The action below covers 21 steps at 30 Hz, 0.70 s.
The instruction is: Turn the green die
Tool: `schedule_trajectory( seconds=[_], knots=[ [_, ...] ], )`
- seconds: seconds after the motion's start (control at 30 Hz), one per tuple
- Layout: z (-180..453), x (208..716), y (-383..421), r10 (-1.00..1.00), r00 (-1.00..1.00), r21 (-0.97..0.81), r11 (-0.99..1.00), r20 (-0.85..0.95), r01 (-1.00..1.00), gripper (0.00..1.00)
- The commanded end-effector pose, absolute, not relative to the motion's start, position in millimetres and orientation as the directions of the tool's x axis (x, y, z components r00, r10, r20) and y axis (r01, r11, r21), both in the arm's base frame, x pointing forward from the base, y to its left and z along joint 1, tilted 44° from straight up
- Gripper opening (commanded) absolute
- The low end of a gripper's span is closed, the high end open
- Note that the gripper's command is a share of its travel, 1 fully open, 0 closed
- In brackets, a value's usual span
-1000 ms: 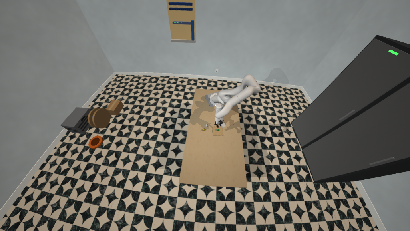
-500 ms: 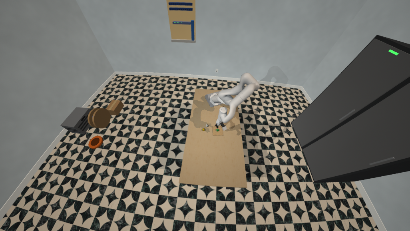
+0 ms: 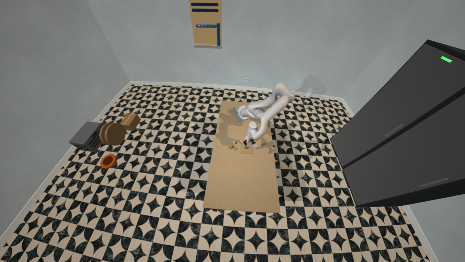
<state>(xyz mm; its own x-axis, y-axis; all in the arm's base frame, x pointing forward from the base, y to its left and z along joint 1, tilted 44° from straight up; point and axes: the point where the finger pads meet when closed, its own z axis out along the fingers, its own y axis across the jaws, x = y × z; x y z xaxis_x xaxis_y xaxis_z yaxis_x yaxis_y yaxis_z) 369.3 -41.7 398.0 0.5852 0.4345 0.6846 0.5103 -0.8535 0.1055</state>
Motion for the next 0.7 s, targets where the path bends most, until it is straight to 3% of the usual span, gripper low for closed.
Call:
schedule_trajectory(
  seconds=[0.0,0.67],
  knots=[
    [402.5,366.3,-43.4,0.435,0.585,0.105,-0.853,0.685,0.511,1.00],
    [437.7,335.5,-57.5,0.435,0.585,0.105,-0.853,0.685,0.511,1.00]
  ],
)
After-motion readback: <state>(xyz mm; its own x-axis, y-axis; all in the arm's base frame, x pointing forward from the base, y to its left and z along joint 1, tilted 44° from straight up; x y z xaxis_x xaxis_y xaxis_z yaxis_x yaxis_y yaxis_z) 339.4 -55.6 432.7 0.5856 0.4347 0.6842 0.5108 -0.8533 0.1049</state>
